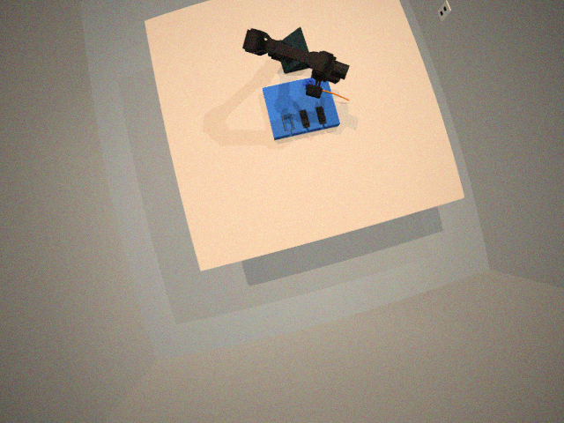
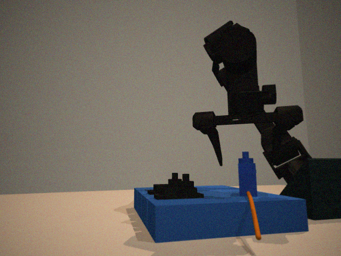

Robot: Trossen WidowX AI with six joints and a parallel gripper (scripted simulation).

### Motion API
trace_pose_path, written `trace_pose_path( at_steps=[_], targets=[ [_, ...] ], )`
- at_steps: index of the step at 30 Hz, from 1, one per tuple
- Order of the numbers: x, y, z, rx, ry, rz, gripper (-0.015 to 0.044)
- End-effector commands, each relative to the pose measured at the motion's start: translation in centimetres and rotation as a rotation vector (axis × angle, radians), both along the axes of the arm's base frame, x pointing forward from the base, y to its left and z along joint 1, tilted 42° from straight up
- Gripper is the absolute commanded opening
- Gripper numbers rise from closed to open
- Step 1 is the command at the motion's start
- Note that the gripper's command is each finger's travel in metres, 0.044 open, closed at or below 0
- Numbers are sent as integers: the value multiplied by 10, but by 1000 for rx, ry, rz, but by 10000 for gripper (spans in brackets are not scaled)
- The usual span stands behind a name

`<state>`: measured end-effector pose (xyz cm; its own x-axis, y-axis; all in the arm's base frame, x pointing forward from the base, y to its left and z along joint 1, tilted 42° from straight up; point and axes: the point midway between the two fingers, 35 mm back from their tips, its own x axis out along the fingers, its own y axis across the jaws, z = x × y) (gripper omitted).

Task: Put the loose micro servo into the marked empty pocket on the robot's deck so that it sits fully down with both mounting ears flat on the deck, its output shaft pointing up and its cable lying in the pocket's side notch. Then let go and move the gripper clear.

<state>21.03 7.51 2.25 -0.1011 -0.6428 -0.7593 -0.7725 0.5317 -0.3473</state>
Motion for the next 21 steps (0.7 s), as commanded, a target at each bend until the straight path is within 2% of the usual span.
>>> trace_pose_path(
  at_steps=[1, 2, 14, 19, 21],
  targets=[
    [0, -4, -4, -5, 3, 7, 440],
    [0, -5, -4, -5, 3, 7, 440],
    [0, -5, -4, -5, 3, 7, 125],
    [0, -5, -4, -5, 3, 7, 92],
    [0, -3, -3, -5, 3, 7, 39]
  ],
)
